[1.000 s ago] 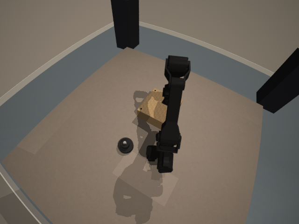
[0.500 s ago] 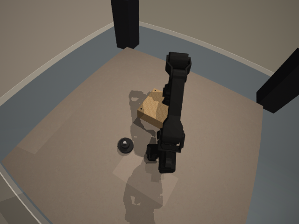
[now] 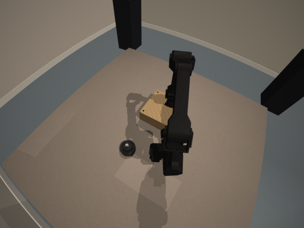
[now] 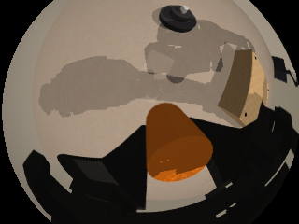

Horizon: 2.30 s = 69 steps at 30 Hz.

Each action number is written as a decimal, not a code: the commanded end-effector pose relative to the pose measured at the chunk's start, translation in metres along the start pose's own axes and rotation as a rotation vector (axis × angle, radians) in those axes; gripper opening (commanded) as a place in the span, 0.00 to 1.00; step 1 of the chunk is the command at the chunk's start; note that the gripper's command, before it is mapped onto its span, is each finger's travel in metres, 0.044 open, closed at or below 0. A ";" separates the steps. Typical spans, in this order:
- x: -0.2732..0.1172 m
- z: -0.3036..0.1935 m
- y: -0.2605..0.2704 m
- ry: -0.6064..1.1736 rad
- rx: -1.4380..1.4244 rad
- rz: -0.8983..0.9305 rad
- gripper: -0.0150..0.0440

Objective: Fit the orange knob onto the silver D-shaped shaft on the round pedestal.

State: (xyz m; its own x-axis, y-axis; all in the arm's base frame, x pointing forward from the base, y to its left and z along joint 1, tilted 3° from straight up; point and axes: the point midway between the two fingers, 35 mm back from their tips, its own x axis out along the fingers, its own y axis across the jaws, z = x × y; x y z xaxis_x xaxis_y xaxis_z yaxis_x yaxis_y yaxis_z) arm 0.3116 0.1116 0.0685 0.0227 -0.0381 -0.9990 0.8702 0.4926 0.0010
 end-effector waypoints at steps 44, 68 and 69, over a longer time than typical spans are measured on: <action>-0.006 0.102 -0.025 -0.008 0.021 -0.004 0.25; 0.013 0.168 -0.062 -0.018 0.017 -0.007 0.25; 0.013 0.171 -0.064 -0.019 0.017 -0.007 0.25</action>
State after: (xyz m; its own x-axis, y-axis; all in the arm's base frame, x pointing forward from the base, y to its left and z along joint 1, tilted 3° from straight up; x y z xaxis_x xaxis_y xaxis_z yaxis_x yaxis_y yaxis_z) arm 0.3409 -0.0610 0.0646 0.0264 -0.0530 -0.9982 0.8804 0.4743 -0.0019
